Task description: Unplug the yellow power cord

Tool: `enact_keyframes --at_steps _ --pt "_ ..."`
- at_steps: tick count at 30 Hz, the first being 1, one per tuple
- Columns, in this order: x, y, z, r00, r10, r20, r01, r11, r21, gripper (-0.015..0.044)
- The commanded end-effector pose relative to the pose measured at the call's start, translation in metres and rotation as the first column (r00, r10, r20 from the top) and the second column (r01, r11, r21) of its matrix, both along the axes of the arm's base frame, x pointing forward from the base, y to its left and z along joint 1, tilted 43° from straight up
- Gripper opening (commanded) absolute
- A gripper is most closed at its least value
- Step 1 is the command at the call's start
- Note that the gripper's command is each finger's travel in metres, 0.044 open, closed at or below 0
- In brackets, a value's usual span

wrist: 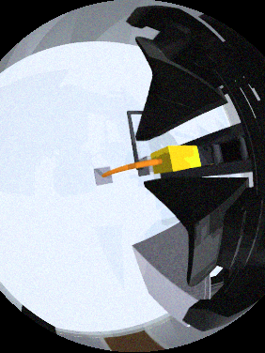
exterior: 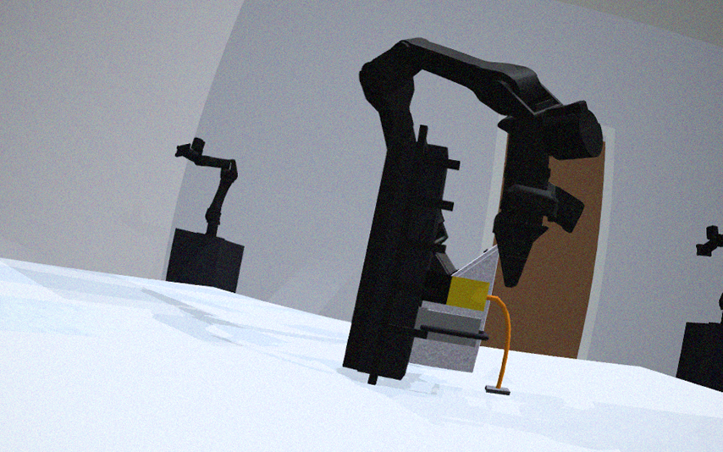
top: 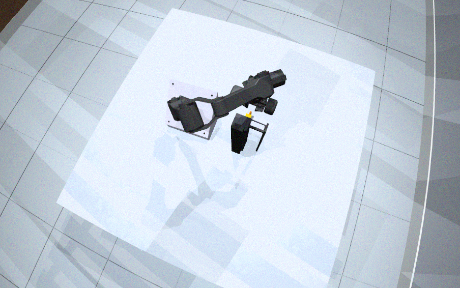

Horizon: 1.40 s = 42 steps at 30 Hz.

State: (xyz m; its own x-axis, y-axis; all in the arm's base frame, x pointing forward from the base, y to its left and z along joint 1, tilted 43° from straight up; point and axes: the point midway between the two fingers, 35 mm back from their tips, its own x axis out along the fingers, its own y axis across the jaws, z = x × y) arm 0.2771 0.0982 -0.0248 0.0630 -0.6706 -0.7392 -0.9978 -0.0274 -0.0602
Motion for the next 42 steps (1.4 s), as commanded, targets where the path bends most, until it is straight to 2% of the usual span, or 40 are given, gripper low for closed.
enact_keyframes --at_steps 1,22,38,42 --pt "0.000 -0.004 0.004 1.000 0.006 -0.002 -0.006 1.000 -0.007 0.0160" --pt "-0.001 -0.029 0.026 1.000 0.006 -0.002 -0.006 1.000 -0.009 0.0160" --pt "-0.001 -0.038 0.018 1.000 0.006 -0.002 -0.006 1.000 -0.010 0.0160" --pt "0.000 -0.036 0.019 1.000 0.000 0.000 0.000 1.000 -0.003 0.0055"
